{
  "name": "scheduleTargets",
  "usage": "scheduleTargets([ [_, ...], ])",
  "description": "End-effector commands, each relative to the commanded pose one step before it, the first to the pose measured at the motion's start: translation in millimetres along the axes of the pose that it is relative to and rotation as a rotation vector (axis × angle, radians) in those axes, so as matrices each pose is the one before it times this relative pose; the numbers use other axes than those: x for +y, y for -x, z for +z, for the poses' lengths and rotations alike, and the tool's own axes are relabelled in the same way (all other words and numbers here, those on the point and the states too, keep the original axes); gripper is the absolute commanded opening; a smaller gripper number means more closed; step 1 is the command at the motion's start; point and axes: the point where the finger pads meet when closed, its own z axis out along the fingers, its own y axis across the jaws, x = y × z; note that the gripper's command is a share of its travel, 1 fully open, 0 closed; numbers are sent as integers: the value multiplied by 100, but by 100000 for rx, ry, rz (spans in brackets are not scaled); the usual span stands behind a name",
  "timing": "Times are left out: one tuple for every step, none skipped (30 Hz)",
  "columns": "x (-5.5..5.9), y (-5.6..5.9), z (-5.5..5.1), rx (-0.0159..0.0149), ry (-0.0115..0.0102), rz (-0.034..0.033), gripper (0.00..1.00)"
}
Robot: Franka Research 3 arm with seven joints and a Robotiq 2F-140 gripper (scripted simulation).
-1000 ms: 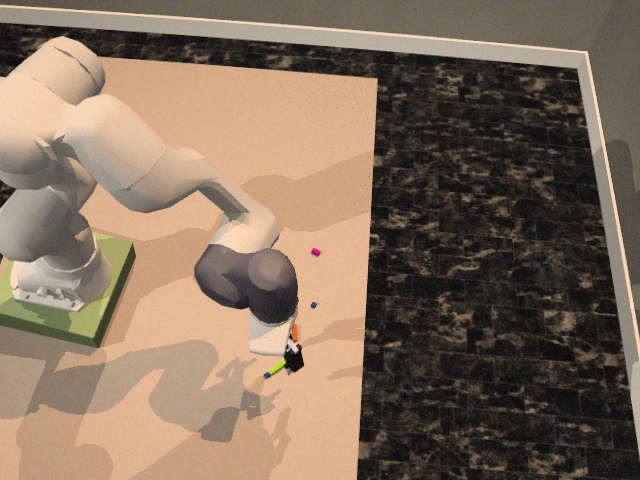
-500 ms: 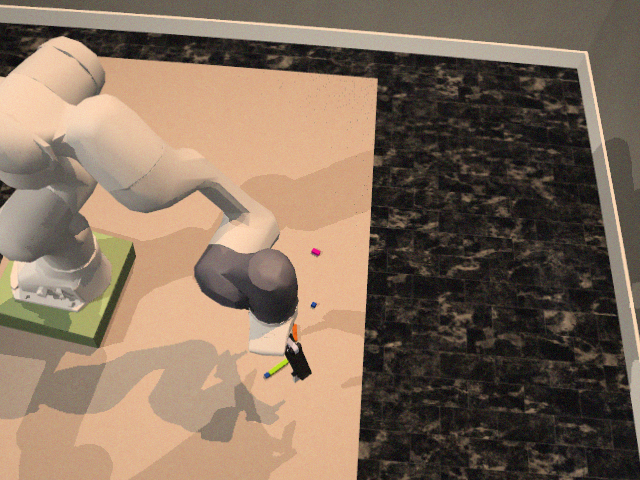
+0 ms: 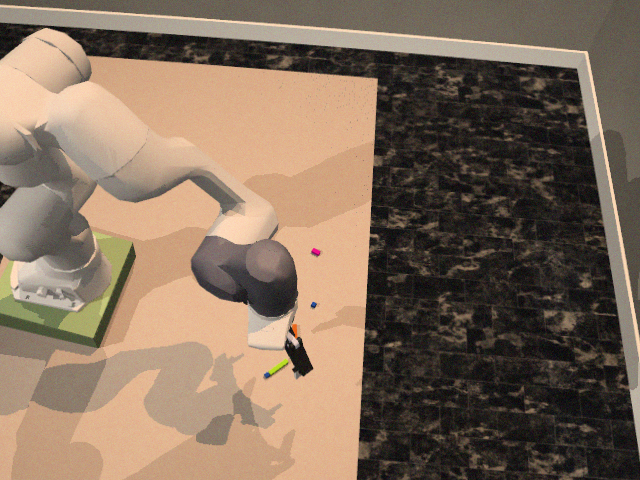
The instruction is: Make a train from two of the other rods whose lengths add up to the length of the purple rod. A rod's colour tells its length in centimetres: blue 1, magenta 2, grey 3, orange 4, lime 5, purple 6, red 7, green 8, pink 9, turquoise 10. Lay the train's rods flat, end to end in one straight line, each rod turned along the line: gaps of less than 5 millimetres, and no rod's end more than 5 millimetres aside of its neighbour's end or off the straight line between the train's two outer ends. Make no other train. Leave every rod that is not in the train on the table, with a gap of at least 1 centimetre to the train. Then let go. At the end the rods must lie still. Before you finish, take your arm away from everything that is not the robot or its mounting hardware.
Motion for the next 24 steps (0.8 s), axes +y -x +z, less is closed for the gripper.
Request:
scheduleTargets([
  [292, -333, -1533, 877, 1372, 719, 100],
  [0, 0, 0, 0, 0, 0, 100],
  [0, 0, 0, 0, 0, 0, 100],
  [0, 0, -459, 0, 0, 0, 100],
  [0, 0, -442, 0, 0, 0, 100],
  [0, 0, -416, 0, 0, 0, 100],
  [0, 0, -382, 0, 0, 0, 100],
  [0, 0, -342, 0, 0, 0, 100],
  [0, 0, -295, 0, 0, 0, 100],
  [0, 0, -244, 0, 0, 0, 100],
  [0, 0, -193, 0, 0, 0, 100],
  [0, 0, -140, 0, 0, 0, 100],
  [0, 0, -92, 0, 0, 0, 100],
  [0, 0, -51, 0, 0, 0, 100],
  [0, 0, -20, 0, 0, 0, 100],
  [0, 0, -3, 0, 0, 0, 100],
  [0, 0, 0, 0, 0, 0, 100],
  [0, 0, 0, 0, 0, 0, 100],
  [0, 0, 0, 0, 0, 0, 100],
  [0, 0, 0, 0, 0, 0, 100],
  [0, 0, 0, 0, 0, 0, 100],
  [0, 0, 0, 0, 0, 0, 100],
  [0, 0, 0, 0, 0, 0, 100],
  [0, 0, 0, 0, 0, 0, 100],
])
